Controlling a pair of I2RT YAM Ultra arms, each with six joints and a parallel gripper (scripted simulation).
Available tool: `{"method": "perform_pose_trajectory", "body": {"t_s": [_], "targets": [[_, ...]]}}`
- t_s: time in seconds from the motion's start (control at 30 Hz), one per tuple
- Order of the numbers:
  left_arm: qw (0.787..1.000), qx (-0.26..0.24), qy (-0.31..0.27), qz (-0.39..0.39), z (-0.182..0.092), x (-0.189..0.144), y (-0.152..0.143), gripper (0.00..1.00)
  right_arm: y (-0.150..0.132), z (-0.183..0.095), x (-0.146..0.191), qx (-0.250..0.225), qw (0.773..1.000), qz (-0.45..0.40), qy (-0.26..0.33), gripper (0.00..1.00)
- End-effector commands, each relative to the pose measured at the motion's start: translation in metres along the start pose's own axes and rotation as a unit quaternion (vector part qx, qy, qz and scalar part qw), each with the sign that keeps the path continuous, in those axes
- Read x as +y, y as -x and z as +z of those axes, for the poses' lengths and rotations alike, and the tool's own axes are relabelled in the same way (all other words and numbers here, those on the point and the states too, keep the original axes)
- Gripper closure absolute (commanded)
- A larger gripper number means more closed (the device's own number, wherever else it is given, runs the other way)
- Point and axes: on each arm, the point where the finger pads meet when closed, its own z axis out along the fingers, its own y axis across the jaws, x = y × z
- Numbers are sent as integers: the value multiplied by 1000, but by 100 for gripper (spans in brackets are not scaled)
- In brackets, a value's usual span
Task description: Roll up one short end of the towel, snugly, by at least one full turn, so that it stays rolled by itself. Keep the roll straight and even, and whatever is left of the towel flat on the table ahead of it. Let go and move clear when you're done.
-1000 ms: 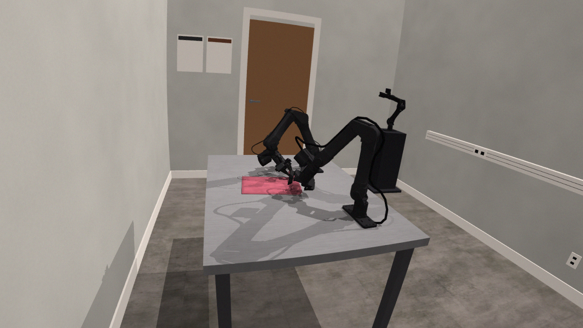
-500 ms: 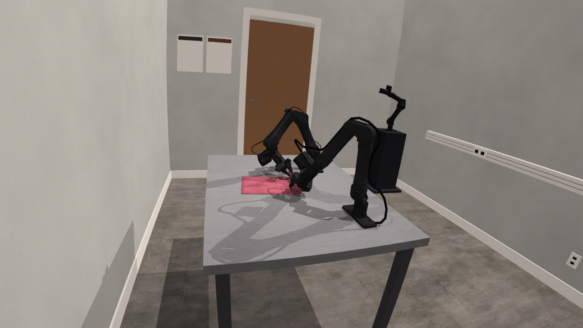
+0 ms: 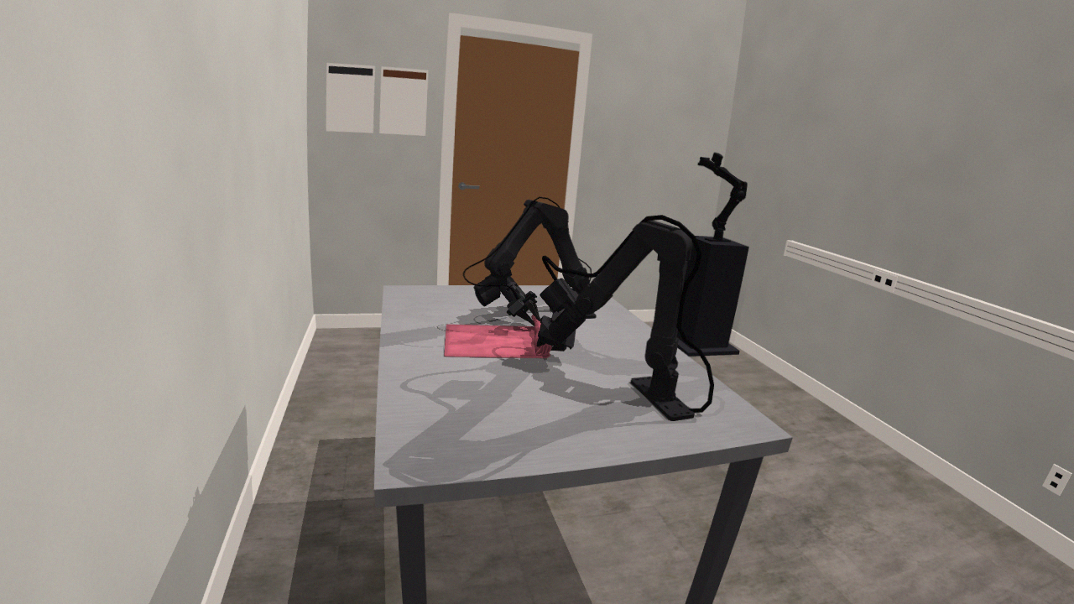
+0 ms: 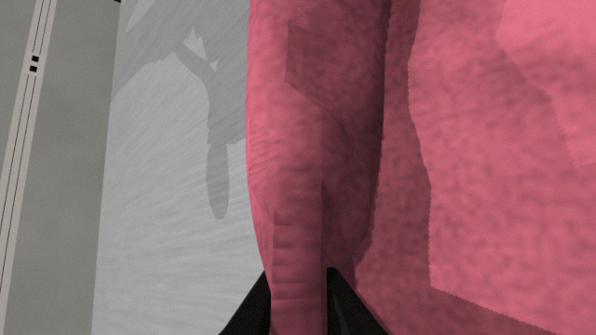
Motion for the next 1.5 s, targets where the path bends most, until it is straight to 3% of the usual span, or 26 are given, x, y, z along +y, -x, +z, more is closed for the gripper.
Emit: {"method": "perform_pose_trajectory", "body": {"t_s": [0.0,0.27,0.53,0.83,0.9,1.1,1.47], "targets": [[1000,-6,-1,3,3,-2,3,67,-2,0,-8,5,1000,-4,-4,82],[1000,-6,-1,3,3,-2,3,79,-2,0,-8,5,1000,-4,-4,82],[1000,-6,-1,3,3,-2,3,81,-2,0,-8,5,1000,-4,-4,82],[1000,-6,-1,3,3,-2,3,81,1,-5,-3,5,1000,-4,-4,42],[1000,-6,-1,3,3,-2,3,81,1,-5,-3,5,1000,-4,-4,42],[1000,-6,-1,3,3,-2,3,81,3,-7,0,5,1000,-4,-4,15],[999,-4,-34,-23,2,-2,3,81,3,-42,0,5,1000,-4,-4,15]]}}
